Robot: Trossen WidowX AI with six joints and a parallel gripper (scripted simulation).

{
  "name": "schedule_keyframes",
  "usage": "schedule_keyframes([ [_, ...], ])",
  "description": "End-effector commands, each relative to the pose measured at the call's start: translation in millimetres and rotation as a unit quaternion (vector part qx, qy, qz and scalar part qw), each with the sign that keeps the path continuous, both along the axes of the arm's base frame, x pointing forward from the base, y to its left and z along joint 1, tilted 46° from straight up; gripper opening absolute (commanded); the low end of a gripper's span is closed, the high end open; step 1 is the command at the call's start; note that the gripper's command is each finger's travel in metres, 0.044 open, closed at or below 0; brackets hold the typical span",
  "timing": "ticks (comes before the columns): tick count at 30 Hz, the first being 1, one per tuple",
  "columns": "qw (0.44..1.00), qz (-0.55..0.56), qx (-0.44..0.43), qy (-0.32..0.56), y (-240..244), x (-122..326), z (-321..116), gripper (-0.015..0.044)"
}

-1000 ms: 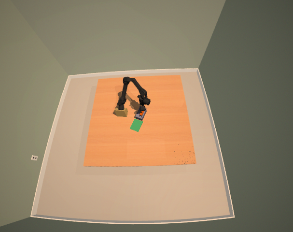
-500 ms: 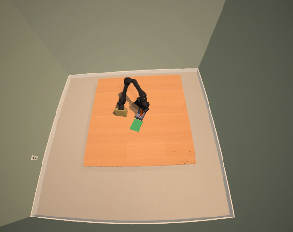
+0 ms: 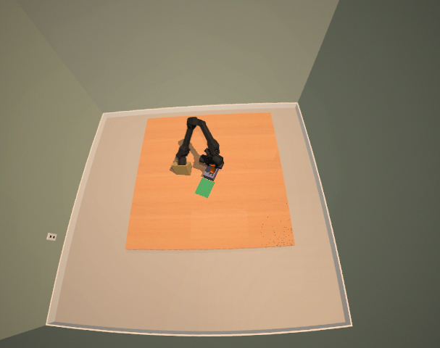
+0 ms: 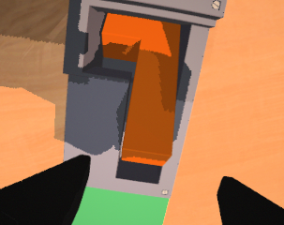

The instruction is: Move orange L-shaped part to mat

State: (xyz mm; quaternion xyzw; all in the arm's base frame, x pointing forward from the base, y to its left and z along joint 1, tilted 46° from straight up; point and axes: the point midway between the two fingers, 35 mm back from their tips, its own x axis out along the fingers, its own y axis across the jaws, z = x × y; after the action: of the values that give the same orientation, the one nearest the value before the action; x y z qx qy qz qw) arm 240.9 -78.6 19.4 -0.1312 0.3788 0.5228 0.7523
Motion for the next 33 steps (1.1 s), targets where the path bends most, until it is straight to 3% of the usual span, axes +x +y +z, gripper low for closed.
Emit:
schedule_keyframes([
  [1, 1.000, 0.005, 0.003, 0.000, 14, 1, -12, 0.0280],
  [33, 1.000, 0.005, 0.004, -0.001, 46, 9, -45, 0.0280],
])
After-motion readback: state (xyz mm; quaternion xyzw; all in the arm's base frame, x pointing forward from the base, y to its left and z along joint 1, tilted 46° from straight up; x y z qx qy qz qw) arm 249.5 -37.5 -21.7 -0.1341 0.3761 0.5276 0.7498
